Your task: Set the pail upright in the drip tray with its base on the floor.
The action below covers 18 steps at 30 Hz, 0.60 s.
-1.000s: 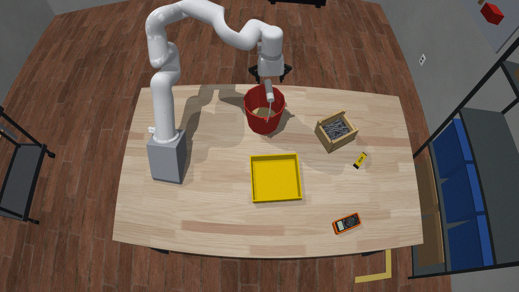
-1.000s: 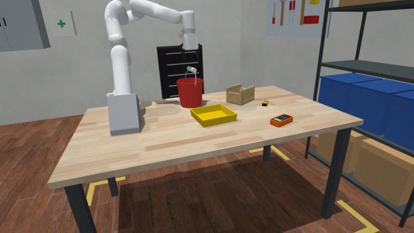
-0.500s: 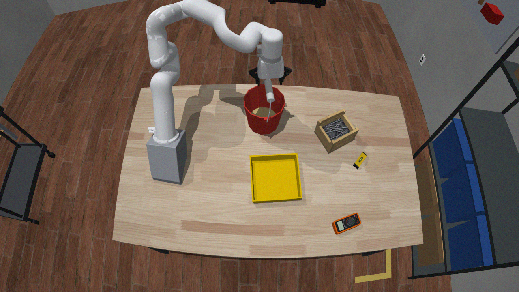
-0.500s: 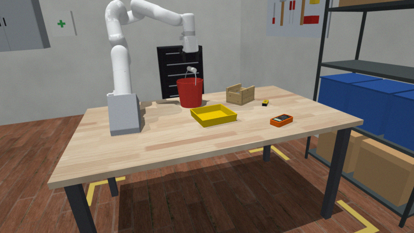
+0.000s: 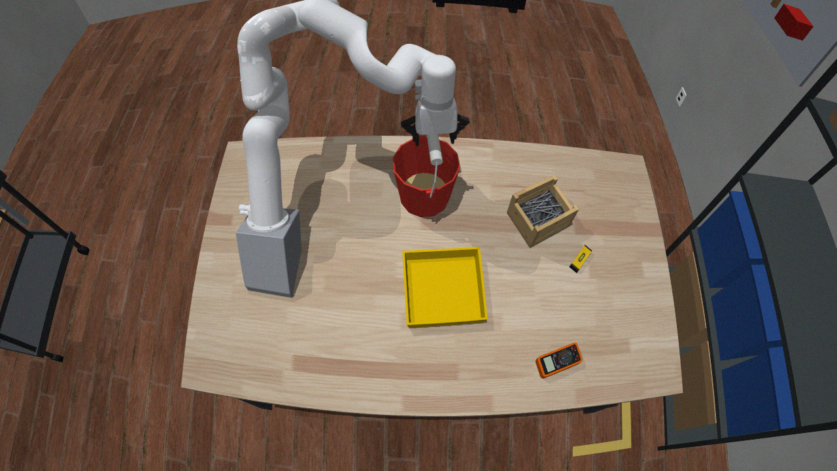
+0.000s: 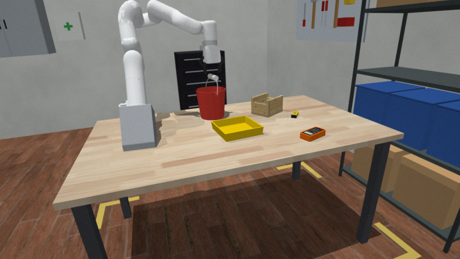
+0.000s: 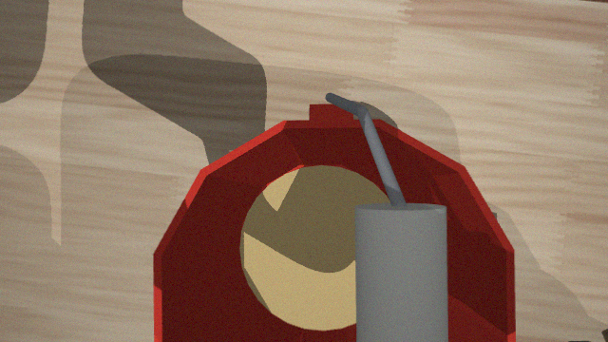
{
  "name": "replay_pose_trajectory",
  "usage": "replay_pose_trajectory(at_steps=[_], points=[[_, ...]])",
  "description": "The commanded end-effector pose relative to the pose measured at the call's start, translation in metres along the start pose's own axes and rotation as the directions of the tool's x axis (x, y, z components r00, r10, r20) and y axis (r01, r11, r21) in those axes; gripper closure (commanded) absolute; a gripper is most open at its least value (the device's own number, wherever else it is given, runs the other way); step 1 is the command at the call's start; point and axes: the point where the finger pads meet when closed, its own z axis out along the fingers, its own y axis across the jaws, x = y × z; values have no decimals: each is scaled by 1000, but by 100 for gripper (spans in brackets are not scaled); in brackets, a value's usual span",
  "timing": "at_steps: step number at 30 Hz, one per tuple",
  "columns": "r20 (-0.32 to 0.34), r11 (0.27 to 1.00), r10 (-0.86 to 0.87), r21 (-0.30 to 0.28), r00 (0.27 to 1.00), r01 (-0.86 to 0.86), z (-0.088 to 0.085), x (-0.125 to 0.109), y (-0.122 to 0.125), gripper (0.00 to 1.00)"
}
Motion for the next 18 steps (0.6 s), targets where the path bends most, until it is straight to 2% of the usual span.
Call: replay_pose_trajectory(at_steps=[1, 18], points=[[1, 1000, -1, -5, 1000, 1, 7, 0, 2, 0], [1, 1000, -1, -5, 1000, 1, 30, 1, 2, 0]])
